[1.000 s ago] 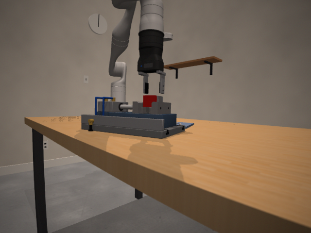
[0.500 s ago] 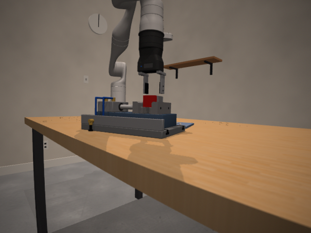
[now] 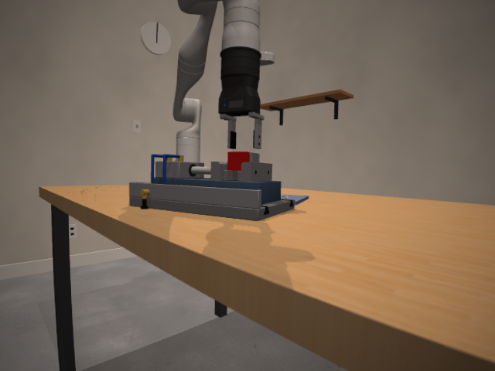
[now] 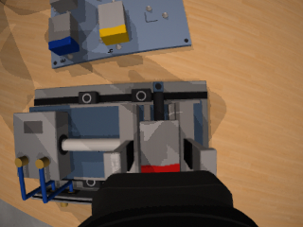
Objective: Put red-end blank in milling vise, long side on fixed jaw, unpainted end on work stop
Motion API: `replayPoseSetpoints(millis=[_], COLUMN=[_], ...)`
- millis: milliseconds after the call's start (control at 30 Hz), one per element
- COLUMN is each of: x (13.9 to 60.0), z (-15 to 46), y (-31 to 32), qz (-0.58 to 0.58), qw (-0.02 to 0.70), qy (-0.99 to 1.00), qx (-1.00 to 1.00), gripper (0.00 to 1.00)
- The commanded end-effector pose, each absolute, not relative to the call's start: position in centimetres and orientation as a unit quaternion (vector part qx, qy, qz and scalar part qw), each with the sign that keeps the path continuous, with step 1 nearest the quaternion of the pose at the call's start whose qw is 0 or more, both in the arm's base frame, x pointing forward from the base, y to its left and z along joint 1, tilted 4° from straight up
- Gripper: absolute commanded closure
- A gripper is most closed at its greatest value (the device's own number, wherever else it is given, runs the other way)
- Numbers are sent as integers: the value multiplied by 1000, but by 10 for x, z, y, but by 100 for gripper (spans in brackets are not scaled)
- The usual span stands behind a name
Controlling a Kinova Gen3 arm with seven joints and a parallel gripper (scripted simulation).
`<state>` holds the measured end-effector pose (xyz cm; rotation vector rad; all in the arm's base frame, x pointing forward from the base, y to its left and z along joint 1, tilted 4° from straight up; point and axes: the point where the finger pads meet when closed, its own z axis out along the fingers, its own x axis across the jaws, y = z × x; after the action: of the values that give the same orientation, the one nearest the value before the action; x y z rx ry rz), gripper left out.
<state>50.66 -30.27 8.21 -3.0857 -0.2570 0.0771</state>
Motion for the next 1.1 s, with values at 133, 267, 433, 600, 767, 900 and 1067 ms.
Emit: replayPoseSetpoints(millis=[133, 267, 433, 600, 767, 900, 1067], x=[510, 511, 511, 510, 512, 513, 512], z=[110, 126, 142, 149, 162, 173, 176], y=[-305, -305, -306, -306, -306, -307, -307], qz=[22, 22, 22, 24, 23, 22, 23], qw=[20, 20, 20, 21, 21, 20, 21], qy=[-83, -83, -83, -83, -83, -83, -83], qx=[-996, -996, -996, -996, -996, -996, -996], gripper=[0, 0, 0, 0, 0, 0, 0])
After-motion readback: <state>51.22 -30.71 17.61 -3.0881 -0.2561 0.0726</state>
